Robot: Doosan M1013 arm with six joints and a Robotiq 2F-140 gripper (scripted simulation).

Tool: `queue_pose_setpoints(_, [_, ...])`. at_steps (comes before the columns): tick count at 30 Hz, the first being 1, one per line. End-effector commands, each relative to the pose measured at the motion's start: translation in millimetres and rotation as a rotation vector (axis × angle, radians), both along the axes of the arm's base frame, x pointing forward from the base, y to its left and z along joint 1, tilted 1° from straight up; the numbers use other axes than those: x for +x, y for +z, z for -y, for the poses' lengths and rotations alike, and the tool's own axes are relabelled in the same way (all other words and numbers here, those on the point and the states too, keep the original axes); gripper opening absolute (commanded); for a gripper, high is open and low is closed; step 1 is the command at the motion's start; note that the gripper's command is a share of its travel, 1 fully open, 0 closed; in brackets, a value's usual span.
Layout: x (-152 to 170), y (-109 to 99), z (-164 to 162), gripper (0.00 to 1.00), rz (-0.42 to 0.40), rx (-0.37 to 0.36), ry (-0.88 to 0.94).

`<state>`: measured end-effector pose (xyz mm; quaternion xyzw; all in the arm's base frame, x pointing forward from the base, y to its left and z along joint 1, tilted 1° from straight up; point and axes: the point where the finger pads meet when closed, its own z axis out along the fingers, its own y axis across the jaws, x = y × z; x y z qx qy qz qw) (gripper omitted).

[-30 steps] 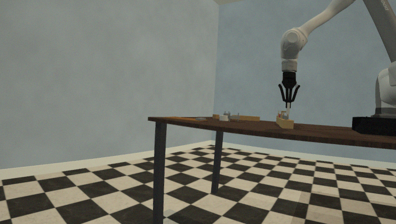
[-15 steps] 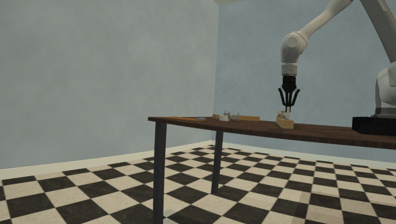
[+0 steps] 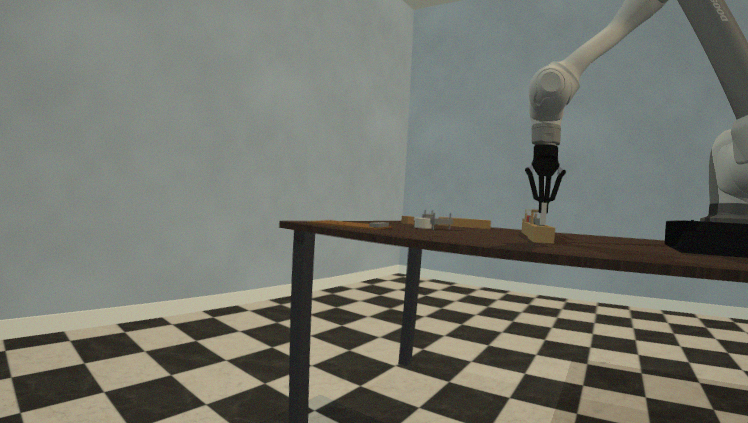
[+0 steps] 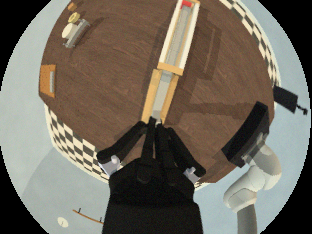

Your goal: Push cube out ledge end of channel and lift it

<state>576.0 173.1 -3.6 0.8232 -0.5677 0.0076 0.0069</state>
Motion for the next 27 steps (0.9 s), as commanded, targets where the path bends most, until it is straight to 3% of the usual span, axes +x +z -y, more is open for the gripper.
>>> queue_pose_setpoints(1, [1,0,3,0.00,0.000,0.000,0.000])
queue_pose_setpoints(27, [9,1,24,0.00,0.000,0.000,0.000])
